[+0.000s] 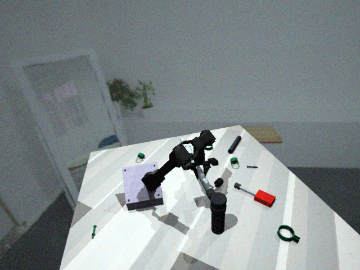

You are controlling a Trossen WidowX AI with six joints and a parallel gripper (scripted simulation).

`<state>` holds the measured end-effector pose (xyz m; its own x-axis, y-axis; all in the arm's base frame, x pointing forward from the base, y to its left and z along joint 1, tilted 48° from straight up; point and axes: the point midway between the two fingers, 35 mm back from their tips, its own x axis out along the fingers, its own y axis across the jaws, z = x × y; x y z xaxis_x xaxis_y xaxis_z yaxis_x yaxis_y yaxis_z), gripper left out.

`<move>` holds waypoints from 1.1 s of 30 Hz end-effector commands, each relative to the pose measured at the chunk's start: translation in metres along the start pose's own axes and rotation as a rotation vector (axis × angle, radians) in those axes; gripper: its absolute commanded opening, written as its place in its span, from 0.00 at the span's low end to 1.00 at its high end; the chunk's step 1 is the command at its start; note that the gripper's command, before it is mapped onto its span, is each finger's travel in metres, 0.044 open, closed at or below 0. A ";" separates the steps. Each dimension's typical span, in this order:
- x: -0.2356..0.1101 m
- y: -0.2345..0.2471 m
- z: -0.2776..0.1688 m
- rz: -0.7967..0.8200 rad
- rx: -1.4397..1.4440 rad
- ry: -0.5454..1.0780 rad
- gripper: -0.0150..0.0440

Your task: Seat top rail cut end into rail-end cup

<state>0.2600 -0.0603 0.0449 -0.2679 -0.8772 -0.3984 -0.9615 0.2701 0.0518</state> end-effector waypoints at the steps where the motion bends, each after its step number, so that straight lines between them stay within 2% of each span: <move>1: -0.003 -0.002 -0.006 -0.011 0.006 0.001 0.25; 33: -0.003 -0.005 -0.023 -0.011 0.006 0.002 0.25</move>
<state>0.2602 -0.0684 0.0590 -0.2790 -0.8748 -0.3961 -0.9587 0.2778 0.0618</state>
